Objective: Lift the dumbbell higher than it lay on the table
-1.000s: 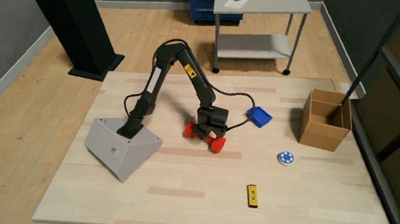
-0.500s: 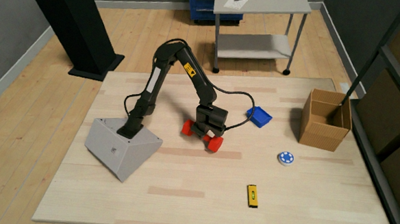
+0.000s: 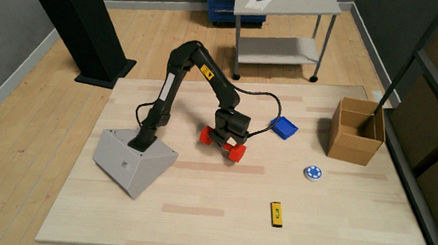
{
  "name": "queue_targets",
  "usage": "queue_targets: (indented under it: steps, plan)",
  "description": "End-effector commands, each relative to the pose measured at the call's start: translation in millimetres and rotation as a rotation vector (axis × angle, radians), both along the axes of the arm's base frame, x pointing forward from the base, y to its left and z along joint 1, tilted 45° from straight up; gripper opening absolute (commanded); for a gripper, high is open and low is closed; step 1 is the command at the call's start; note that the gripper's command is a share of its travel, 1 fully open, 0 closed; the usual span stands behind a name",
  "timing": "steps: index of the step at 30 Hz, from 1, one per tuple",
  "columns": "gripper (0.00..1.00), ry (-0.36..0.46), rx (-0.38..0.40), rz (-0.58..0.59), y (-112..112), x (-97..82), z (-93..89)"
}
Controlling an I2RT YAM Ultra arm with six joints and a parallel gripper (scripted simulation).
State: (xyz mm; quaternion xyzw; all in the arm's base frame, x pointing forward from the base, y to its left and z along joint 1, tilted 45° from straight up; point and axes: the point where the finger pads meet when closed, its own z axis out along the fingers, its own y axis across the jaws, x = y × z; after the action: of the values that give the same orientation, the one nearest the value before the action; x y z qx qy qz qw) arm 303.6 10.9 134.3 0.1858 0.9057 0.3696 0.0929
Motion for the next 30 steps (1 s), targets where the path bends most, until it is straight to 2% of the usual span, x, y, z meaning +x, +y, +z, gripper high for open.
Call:
queue_targets:
  steps: [1,19,30]
  plan:
    - [0.00,-0.083,-0.023,-0.023,-21.5,0.7,37.9]
    - [0.00,-0.082,-0.025,-0.023,-38.1,-9.6,56.7]
    - [0.00,-0.068,-0.017,-0.024,-41.5,-10.3,55.9]
